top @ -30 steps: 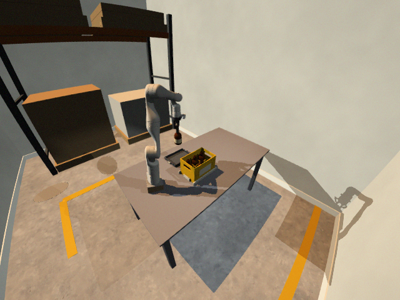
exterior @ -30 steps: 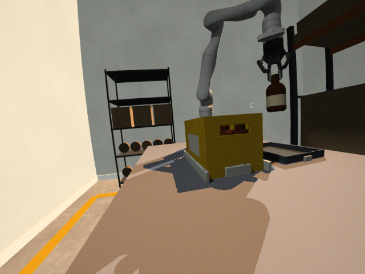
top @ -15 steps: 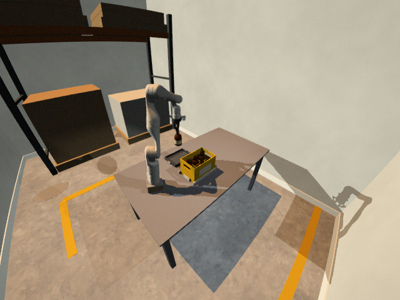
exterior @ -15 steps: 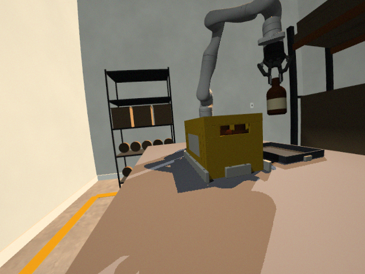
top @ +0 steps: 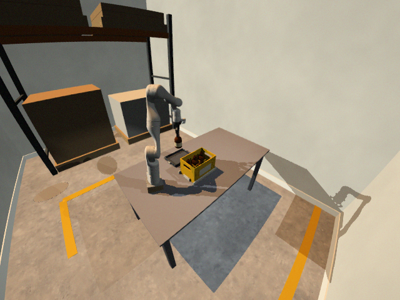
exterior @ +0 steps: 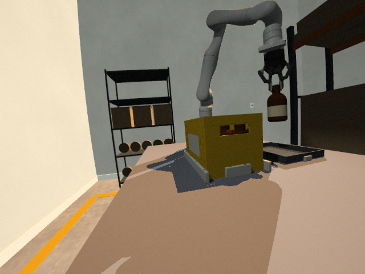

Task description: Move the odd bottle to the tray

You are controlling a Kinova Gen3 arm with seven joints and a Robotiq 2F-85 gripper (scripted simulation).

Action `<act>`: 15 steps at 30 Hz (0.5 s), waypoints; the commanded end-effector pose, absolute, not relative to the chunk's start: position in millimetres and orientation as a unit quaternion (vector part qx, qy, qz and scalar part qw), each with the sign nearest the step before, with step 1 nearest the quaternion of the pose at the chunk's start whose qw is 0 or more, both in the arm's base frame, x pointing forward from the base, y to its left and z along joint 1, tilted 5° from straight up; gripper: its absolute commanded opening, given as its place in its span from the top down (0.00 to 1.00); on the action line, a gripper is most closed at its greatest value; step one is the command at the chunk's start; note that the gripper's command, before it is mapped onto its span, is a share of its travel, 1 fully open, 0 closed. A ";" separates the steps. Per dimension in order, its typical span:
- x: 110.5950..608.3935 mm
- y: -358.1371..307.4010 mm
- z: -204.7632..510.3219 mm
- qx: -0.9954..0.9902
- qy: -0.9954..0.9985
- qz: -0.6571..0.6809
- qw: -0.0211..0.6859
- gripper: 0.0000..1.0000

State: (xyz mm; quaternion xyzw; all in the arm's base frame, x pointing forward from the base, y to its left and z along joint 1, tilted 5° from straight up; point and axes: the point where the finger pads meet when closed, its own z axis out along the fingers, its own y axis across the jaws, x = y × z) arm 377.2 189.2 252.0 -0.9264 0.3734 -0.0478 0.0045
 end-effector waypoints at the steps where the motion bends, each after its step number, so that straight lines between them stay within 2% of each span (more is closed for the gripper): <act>1: 376.7 187.2 242.8 -0.926 0.374 -0.046 0.000 1.00; 15: 379.8 186.1 206.1 -0.926 0.374 -0.046 0.000 1.00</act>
